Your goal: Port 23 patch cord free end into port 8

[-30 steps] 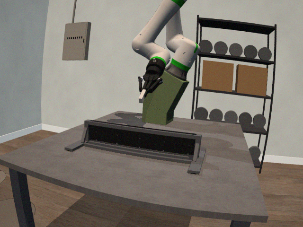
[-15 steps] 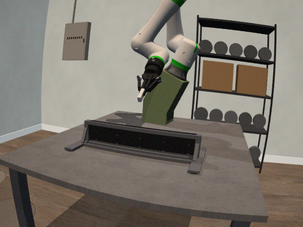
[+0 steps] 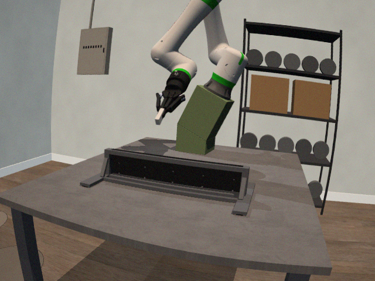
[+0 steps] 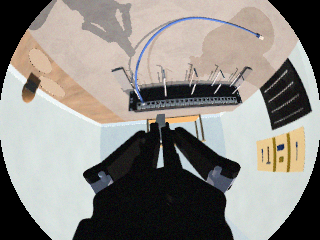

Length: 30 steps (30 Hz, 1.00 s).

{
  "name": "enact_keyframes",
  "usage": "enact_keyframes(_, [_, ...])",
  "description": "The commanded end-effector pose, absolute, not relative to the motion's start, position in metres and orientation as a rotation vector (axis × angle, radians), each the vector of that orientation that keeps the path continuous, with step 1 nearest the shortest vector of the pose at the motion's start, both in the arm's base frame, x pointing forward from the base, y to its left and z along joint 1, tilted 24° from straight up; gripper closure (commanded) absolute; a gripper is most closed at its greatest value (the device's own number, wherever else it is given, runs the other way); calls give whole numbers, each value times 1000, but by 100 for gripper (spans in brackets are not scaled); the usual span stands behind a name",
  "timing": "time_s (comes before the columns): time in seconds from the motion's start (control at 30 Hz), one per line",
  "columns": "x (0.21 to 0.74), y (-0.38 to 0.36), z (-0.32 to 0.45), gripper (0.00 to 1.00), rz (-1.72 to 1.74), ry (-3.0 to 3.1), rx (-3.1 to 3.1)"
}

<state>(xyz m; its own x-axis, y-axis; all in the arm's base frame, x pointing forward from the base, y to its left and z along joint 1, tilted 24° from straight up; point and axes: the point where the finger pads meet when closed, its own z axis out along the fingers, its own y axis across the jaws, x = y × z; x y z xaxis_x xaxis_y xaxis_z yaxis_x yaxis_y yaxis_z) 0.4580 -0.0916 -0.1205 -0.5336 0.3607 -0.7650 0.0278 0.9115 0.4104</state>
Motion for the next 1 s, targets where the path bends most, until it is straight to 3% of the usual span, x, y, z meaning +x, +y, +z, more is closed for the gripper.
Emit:
enact_keyframes(0.0, [458, -103, -126, 100, 435, 2101, 277])
enact_keyframes(0.63, [461, -121, -136, 100, 435, 2101, 277])
enact_keyframes(0.97, [514, -109, -167, 100, 435, 2101, 277])
